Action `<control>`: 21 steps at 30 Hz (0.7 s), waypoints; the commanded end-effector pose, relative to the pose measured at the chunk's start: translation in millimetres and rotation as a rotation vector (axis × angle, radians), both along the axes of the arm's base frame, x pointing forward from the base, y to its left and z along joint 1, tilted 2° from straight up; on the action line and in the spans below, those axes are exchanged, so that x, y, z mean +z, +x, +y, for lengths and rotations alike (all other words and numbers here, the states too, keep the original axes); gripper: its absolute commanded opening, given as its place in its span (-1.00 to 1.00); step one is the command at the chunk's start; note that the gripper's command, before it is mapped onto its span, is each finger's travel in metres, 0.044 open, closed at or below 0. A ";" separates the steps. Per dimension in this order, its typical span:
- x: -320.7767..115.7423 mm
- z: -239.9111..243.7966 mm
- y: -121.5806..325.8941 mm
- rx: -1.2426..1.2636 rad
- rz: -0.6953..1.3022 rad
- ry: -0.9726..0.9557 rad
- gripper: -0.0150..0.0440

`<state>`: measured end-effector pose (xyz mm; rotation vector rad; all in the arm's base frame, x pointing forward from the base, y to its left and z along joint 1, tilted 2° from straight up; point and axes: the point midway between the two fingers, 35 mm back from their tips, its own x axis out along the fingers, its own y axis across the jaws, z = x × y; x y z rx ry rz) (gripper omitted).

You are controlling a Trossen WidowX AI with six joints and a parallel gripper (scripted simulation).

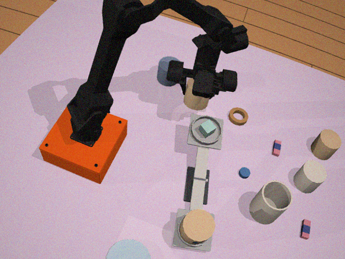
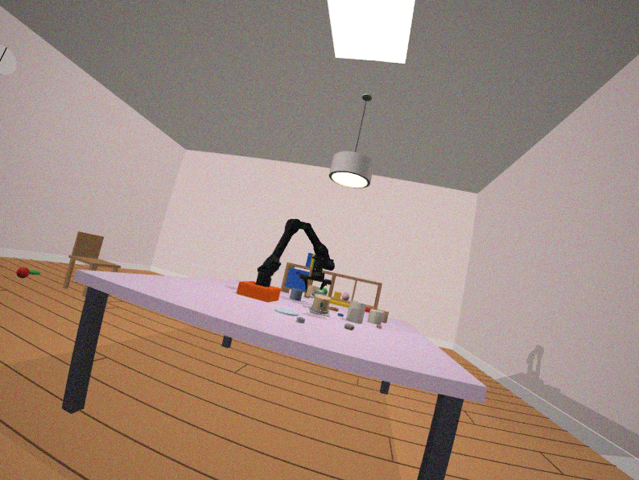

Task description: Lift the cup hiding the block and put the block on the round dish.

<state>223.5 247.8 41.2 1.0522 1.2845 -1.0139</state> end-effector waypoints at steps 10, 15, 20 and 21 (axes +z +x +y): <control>-28.8 -1.3 -1.7 -0.006 0.010 -0.006 -0.49; -35.9 -1.2 -1.5 -0.006 0.010 -0.006 -0.49; -44.3 -1.3 -1.3 -0.006 0.010 -0.006 -0.49; -45.9 -1.4 -1.3 -0.006 0.010 -0.006 -0.49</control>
